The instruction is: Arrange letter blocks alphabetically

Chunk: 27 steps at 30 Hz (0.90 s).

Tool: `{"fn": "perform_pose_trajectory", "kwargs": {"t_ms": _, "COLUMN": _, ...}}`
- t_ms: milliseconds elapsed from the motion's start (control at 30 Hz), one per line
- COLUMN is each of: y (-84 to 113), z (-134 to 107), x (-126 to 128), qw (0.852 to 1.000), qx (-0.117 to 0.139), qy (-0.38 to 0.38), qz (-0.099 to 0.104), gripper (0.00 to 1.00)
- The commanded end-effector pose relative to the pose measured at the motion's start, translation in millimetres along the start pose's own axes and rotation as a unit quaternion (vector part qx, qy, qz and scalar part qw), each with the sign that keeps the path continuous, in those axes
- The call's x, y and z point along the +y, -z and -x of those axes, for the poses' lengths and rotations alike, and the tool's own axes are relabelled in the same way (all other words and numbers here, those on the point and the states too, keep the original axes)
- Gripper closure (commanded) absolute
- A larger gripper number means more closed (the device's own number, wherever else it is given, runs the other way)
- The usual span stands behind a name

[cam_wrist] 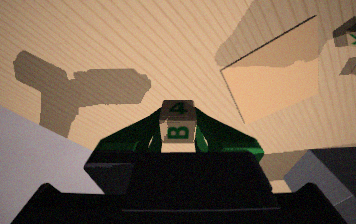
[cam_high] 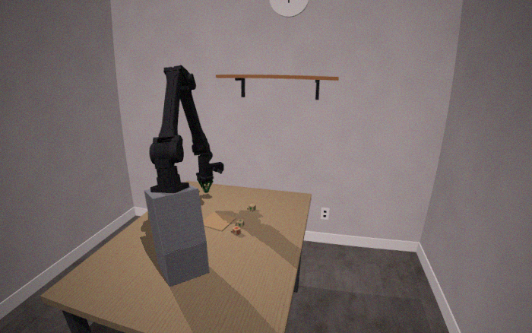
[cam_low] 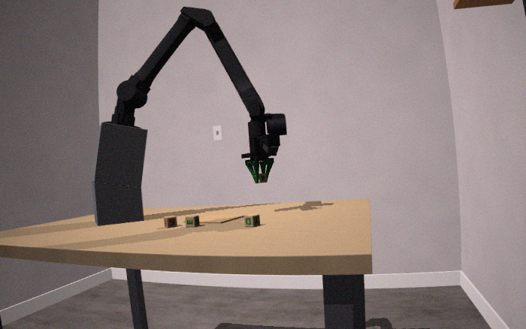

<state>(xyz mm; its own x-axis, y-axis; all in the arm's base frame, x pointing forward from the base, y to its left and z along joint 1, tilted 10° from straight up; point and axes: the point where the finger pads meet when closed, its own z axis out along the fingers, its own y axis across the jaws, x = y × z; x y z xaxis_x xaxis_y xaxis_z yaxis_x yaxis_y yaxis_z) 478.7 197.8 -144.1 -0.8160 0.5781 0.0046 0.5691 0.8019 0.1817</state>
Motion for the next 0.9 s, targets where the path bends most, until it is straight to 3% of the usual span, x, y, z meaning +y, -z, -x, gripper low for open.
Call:
{"fn": "perform_pose_trajectory", "kwargs": {"t_ms": 0, "y": 16.6, "z": 12, "x": 3, "qw": 0.999, "qx": -0.013, "qy": -0.027, "qz": 0.02, "gripper": 0.74}}
{"fn": "perform_pose_trajectory", "kwargs": {"t_ms": 100, "y": 14.5, "z": 6, "x": -28, "qw": 0.992, "qx": -0.011, "qy": -0.124, "qz": 0.019, "gripper": 0.74}}
{"fn": "perform_pose_trajectory", "kwargs": {"t_ms": 233, "y": 13.7, "z": -12, "x": -90, "qw": 0.971, "qx": -0.005, "qy": -0.239, "qz": 0.013, "gripper": 0.74}}
{"fn": "perform_pose_trajectory", "kwargs": {"t_ms": 333, "y": 15.1, "z": -24, "x": -120, "qw": 0.95, "qx": -0.001, "qy": -0.314, "qz": 0.007, "gripper": 0.74}}
{"fn": "perform_pose_trajectory", "kwargs": {"t_ms": 467, "y": 14.4, "z": -35, "x": -120, "qw": 0.912, "qx": -0.006, "qy": -0.41, "qz": 0.015, "gripper": 0.74}}
{"fn": "perform_pose_trajectory", "kwargs": {"t_ms": 533, "y": 14.4, "z": -35, "x": -120, "qw": 0.912, "qx": -0.006, "qy": -0.41, "qz": 0.015, "gripper": 0.74}}
{"fn": "perform_pose_trajectory", "kwargs": {"t_ms": 567, "y": 16.2, "z": -27, "x": -110, "qw": 0.912, "qx": -0.008, "qy": -0.409, "qz": 0.026, "gripper": 0.74}}
{"fn": "perform_pose_trajectory", "kwargs": {"t_ms": 700, "y": 16.2, "z": -27, "x": -110, "qw": 0.912, "qx": -0.008, "qy": -0.409, "qz": 0.025, "gripper": 0.74}}
{"fn": "perform_pose_trajectory", "kwargs": {"t_ms": 800, "y": 5.1, "z": -33, "x": -131, "qw": 0.907, "qx": -0.003, "qy": -0.42, "qz": 0.0, "gripper": 0.74}}
{"fn": "perform_pose_trajectory", "kwargs": {"t_ms": 867, "y": 4.3, "z": -35, "x": -132, "qw": 0.908, "qx": -0.001, "qy": -0.42, "qz": -0.002, "gripper": 0.74}}
